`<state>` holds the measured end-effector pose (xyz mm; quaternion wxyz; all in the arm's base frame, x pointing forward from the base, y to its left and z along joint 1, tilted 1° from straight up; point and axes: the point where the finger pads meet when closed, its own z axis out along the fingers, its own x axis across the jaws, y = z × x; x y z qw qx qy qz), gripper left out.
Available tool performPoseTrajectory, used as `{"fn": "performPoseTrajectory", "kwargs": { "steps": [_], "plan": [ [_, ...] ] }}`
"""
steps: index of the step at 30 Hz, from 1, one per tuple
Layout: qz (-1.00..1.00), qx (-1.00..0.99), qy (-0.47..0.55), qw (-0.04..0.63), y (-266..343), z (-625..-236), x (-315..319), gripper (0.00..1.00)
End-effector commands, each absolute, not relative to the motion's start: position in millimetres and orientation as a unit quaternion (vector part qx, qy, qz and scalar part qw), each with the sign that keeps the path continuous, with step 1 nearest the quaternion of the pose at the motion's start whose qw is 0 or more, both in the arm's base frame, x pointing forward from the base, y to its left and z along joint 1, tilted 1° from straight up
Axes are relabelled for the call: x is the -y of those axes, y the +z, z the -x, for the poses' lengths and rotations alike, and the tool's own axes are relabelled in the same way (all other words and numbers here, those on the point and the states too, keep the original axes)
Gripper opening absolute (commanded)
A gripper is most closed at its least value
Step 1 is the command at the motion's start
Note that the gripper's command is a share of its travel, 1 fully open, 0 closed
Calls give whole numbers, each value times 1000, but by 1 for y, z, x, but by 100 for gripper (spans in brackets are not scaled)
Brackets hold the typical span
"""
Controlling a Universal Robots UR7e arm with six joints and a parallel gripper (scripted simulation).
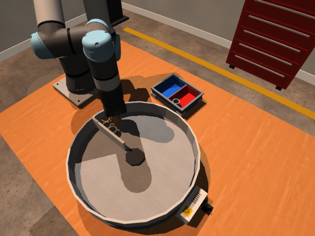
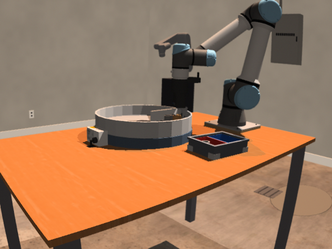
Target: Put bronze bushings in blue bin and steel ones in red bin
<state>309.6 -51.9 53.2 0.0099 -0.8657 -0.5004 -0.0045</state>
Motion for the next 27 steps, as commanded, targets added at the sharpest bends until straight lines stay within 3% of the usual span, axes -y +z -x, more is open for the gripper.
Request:
{"fn": "performPoseTrajectory", "kwargs": {
  "steps": [1,27],
  "plan": [
    [866,500,-5,9,53,-310,52,0],
    [866,500,-5,9,59,-310,52,0]
  ]
}}
